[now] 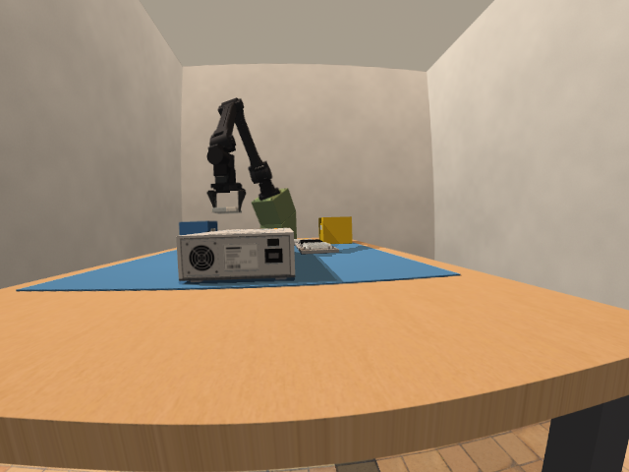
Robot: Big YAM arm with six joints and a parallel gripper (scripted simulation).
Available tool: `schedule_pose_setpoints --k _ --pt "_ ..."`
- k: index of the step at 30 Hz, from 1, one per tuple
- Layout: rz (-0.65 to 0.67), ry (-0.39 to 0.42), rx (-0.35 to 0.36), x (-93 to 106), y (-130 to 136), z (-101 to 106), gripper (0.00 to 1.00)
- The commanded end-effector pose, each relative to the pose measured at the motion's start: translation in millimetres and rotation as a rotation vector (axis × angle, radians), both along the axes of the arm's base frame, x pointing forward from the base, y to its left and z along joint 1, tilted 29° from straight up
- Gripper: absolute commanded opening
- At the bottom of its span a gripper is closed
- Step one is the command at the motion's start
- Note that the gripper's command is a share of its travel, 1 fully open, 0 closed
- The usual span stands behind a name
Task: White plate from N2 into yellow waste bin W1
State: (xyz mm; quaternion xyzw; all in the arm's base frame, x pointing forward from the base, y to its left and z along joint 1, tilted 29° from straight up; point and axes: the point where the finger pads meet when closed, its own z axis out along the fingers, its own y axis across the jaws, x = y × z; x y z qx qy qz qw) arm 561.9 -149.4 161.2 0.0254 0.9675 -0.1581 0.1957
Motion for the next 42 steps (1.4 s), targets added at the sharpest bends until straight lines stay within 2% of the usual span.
schedule_pose_setpoints --k 1,2,5,8,11,14,18,19,22,24,27,30,35,36,38,42 --pt "-0.012 -0.035 -0.001 -1.0 7 10 0.00" --pt "-0.033 0.001 0.005 -4.3 -3 -12 0.00" --pt "-0.012 -0.035 0.000 -5.6 15 4 0.00" --pt "-0.012 -0.035 0.000 -9.0 21 0 0.00" --pt "-0.012 -0.013 0.004 -12.1 28 -15 0.00" --pt "-0.012 -0.035 0.001 -15.9 34 -8 0.00" --pt "-0.012 -0.034 0.002 -18.2 38 -10 0.00" --pt "-0.034 0.003 0.006 -21.7 28 -32 0.00" --pt "-0.012 -0.032 0.002 -22.8 46 -16 0.00" --pt "-0.011 -0.034 0.002 -25.1 50 -18 0.00" --pt "-0.011 -0.013 0.005 -28.6 57 -33 0.00" --pt "-0.011 -0.034 0.003 -32.1 63 -26 0.00" --pt "-0.011 -0.030 0.004 -35.5 69 -32 0.00" --pt "-0.032 0.008 0.006 -38.9 61 -52 0.00" --pt "-0.011 -0.007 0.005 -39.3 75 -47 0.00" --pt "-0.011 -0.033 0.005 -43.6 84 -39 0.00"
